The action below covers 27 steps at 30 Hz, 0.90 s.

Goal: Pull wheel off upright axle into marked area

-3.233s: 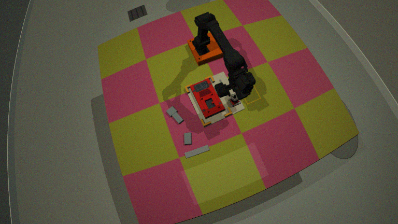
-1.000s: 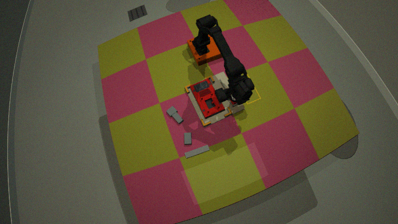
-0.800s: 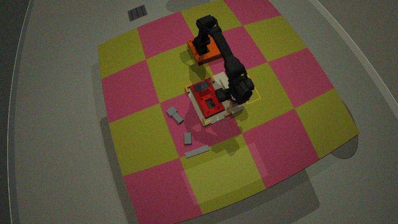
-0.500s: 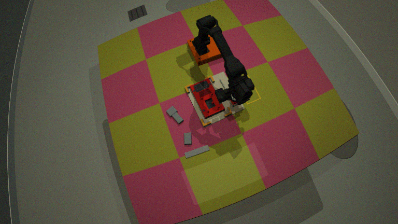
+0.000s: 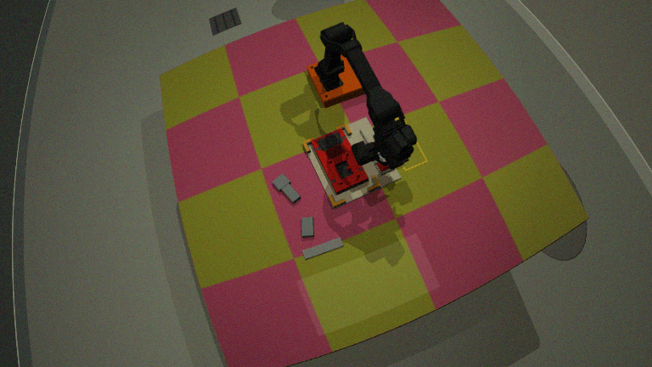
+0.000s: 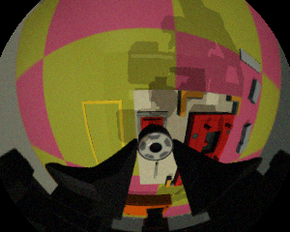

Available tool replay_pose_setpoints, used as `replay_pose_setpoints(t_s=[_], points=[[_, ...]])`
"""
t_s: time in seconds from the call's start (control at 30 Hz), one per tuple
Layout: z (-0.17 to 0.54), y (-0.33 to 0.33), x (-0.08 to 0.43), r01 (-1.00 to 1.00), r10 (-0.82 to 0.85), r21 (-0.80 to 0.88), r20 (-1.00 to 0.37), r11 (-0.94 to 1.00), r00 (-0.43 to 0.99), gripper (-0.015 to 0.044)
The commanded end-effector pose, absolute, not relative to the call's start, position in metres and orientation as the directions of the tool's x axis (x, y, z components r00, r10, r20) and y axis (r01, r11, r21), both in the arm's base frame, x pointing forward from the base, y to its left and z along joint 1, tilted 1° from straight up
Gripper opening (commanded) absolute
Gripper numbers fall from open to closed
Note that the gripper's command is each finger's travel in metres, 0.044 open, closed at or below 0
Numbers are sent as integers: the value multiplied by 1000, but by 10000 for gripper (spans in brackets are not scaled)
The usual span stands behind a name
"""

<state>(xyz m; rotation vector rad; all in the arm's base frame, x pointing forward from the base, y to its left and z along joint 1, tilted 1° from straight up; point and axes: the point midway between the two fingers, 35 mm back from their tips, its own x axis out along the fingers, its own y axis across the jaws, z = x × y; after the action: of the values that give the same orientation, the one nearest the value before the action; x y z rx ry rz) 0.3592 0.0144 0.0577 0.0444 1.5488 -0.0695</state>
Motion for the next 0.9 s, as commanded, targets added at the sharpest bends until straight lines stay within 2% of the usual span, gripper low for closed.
replay_pose_setpoints(t_s=[0.0, 0.87], points=[[61, 15, 360, 71, -15, -13, -1000, 997, 25, 0], [69, 15, 360, 70, -16, -14, -1000, 997, 25, 0]])
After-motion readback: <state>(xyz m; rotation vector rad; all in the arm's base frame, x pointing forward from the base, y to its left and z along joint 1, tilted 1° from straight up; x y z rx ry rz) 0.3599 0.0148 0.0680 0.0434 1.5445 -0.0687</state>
